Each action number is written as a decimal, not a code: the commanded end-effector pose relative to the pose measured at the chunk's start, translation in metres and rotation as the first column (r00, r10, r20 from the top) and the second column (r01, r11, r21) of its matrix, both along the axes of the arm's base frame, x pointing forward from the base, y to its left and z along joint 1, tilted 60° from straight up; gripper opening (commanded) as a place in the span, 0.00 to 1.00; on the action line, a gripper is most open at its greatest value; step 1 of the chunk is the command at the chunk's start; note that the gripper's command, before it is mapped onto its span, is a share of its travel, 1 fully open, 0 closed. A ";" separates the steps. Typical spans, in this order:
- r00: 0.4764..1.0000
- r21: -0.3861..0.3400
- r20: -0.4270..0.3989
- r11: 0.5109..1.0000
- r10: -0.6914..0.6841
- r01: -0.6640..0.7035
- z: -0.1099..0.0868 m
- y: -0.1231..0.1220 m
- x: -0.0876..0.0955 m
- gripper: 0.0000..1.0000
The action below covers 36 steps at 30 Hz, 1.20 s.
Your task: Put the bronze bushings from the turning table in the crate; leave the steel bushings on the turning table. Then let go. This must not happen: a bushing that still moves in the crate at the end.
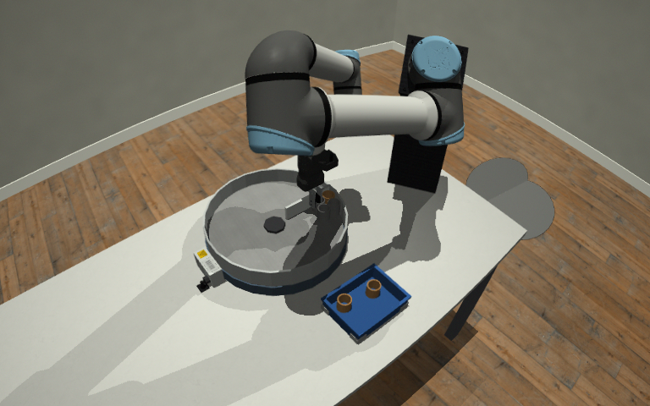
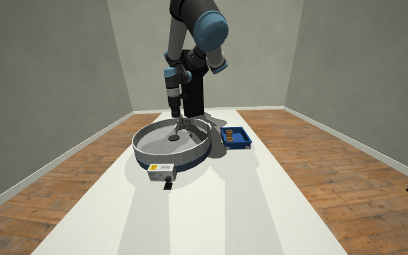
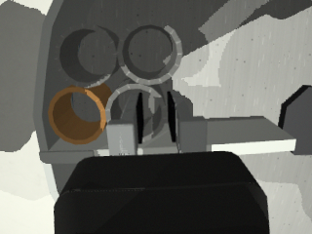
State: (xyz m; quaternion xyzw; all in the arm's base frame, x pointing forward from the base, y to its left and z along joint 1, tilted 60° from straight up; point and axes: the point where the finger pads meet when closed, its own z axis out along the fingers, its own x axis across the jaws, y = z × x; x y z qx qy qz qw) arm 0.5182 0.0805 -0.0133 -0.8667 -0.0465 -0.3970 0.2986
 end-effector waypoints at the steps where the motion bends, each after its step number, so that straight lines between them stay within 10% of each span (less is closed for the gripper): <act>1: 1.000 0.000 0.001 1.000 -0.001 0.001 -0.001 0.001 0.002 0.45; 29: 1.000 0.000 0.001 1.000 -0.001 0.001 -0.004 0.004 0.005 0.45; 30: 1.000 0.000 0.000 1.000 0.000 0.000 -0.004 0.004 0.005 0.00; 36: 1.000 0.000 0.000 1.000 0.000 0.000 -0.004 0.004 0.005 0.00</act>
